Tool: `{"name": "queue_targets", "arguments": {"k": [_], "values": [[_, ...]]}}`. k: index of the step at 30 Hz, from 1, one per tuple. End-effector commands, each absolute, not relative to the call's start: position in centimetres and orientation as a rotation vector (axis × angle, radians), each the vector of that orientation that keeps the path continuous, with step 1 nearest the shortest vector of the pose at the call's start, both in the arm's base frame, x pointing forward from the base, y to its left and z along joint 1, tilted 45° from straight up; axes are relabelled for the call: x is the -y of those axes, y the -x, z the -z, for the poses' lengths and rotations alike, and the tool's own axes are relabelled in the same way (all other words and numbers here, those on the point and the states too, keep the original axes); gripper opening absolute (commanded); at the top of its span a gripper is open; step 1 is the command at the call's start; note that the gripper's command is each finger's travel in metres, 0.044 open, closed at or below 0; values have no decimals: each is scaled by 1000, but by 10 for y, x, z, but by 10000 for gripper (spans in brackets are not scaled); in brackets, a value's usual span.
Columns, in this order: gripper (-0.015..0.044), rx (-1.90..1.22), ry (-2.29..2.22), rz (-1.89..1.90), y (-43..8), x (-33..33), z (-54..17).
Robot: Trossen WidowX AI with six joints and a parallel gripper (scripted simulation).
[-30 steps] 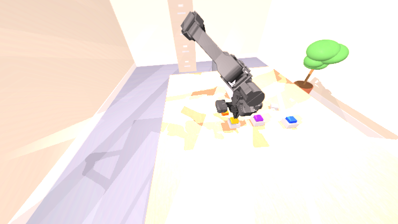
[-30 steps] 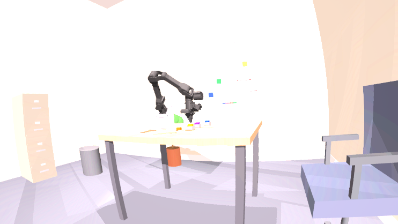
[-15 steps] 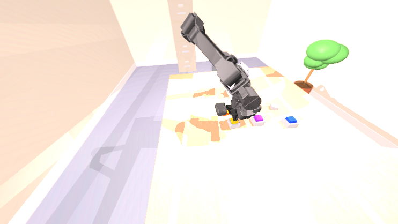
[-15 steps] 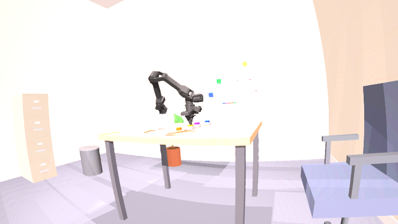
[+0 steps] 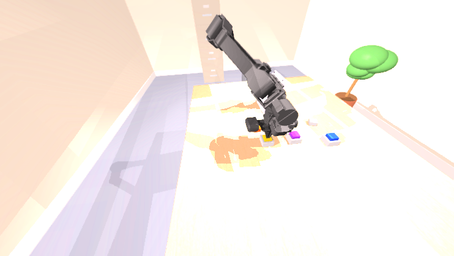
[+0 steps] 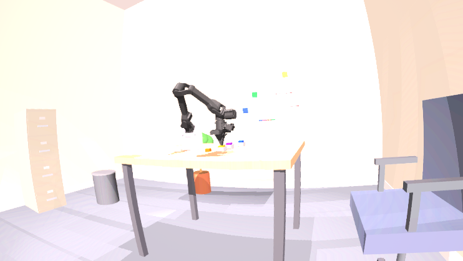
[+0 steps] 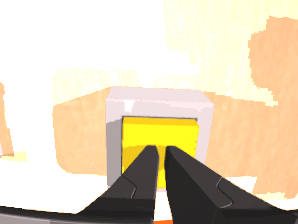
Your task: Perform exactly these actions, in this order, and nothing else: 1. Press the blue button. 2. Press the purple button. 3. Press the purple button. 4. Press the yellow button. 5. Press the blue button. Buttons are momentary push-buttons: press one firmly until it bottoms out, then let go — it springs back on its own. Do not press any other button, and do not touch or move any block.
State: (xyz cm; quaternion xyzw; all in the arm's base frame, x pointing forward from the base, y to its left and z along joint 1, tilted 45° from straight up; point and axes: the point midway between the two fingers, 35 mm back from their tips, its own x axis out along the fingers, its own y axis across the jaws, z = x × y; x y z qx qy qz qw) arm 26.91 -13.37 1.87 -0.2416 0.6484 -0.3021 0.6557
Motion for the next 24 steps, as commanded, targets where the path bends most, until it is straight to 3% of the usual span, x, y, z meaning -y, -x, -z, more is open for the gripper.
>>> {"name": "queue_targets", "arguments": {"k": [1, 13, 19, 24], "values": [[20, -1472, 548, 684, -270, 119, -33], [20, -1476, 550, 681, -270, 67, -83], [20, -1476, 547, 677, -276, 61, -79], [20, -1476, 535, 658, -310, 14, -41]]}}
